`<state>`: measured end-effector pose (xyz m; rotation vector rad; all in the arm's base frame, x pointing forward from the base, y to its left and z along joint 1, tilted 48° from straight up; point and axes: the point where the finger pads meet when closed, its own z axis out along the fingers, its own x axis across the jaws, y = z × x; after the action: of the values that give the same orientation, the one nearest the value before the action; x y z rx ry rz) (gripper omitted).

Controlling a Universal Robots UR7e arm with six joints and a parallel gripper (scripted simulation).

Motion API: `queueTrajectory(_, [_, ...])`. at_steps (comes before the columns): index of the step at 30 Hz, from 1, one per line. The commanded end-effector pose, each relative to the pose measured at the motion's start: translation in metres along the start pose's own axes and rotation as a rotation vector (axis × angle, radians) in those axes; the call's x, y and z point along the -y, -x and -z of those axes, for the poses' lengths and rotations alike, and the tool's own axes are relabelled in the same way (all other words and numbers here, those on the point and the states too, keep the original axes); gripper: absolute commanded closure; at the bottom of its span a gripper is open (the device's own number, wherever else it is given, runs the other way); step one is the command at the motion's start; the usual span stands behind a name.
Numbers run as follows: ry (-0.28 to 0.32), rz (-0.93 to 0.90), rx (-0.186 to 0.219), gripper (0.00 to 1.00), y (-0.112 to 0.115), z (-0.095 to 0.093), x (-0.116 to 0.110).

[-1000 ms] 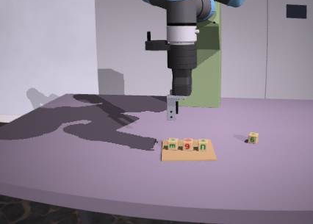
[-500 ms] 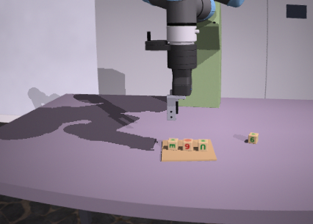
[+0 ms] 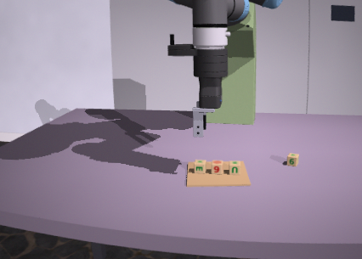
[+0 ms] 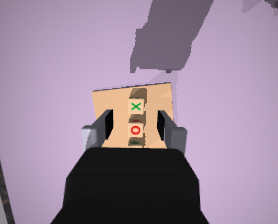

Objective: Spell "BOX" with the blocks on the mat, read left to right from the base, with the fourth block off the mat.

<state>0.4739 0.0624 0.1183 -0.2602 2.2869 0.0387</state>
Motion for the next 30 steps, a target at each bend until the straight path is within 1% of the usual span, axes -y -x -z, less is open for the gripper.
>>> queueTrajectory(1, [0.000,0.000,0.001,0.00,0.000,0.005,0.000])
queueTrajectory(4, [0.000,0.000,0.001,0.00,0.000,0.010,0.000])
queueTrajectory(6, [0.000,0.000,0.001,0.00,0.000,0.010,0.000])
queueTrajectory(21, [0.000,0.000,0.001,0.00,0.000,0.041,0.000])
queueTrajectory(23, [0.000,0.000,0.001,0.00,0.000,0.041,0.000])
queueTrajectory(30, [0.000,0.000,0.001,0.00,0.000,0.056,0.000])
